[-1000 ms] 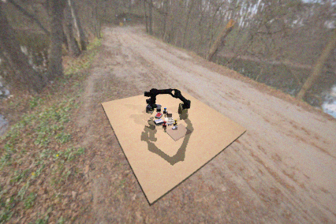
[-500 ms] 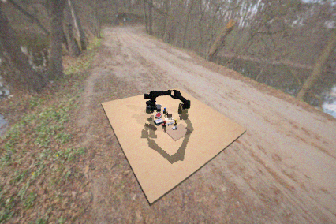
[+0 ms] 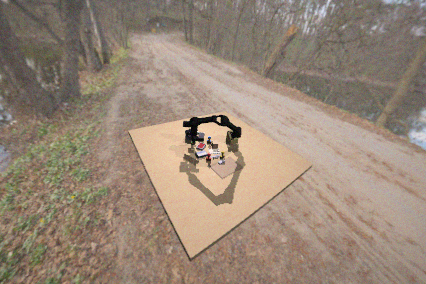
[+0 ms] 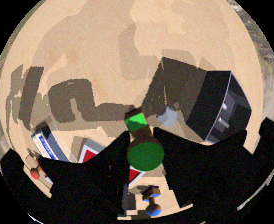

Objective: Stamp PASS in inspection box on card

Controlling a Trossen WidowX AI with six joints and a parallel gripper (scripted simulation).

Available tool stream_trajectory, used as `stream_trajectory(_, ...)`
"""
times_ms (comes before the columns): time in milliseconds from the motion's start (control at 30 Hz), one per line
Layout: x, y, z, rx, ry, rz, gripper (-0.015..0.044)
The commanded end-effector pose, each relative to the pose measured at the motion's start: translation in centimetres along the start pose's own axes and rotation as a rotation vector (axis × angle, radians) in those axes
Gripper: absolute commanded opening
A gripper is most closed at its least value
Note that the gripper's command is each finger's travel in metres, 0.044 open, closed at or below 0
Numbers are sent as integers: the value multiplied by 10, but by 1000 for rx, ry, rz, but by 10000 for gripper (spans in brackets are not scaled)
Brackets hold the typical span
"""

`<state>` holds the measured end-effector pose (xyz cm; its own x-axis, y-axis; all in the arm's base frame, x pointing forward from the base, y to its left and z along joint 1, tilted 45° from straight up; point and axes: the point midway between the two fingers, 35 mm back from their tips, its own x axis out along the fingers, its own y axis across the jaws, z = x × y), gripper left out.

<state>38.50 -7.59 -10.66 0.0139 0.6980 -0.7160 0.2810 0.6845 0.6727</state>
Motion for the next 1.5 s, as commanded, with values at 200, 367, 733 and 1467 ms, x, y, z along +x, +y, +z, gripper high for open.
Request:
stream_trajectory(200,0,0,0,0,-1,0,251)
stream_trajectory(367,-22,-1,4,2,-1,-2,251)
stream_trajectory(733,-117,0,0,9,2,-1,251)
stream_trajectory(1467,-118,0,1,15,-2,2,251)
